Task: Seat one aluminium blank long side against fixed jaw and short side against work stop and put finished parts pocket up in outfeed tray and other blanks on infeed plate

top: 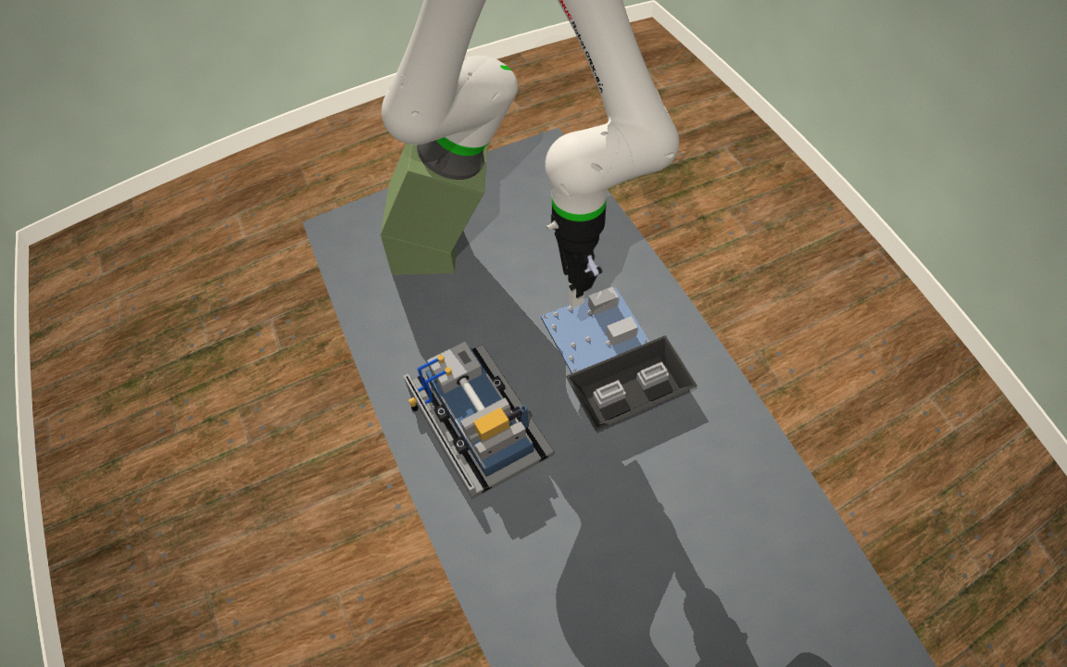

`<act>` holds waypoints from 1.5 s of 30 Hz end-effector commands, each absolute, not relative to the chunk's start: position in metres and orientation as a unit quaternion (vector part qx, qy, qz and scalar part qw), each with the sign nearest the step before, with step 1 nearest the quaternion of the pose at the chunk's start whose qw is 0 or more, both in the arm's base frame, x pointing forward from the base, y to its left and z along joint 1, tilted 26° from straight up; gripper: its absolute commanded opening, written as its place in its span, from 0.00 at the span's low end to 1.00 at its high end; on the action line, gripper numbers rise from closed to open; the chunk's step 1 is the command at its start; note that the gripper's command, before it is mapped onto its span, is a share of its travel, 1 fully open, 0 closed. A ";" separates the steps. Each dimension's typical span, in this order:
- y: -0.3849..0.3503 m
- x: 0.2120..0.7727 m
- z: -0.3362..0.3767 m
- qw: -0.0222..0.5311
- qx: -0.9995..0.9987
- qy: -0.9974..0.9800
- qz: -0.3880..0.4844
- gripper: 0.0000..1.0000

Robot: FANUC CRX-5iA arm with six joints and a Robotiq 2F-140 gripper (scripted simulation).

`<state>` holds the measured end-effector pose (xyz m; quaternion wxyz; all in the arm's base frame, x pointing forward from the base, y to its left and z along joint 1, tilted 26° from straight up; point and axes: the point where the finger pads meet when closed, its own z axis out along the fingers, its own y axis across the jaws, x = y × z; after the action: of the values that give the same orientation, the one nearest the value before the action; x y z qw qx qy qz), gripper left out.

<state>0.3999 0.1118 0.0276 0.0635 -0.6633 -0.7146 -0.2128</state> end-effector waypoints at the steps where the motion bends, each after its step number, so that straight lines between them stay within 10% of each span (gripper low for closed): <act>1: 0.112 0.400 0.028 0.063 -0.663 -0.715 -0.213 0.00; 45: 0.124 0.406 -0.003 0.063 -0.663 -0.715 -0.213 0.00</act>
<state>0.4047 0.1215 0.0036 0.0634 -0.6634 -0.7146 -0.2127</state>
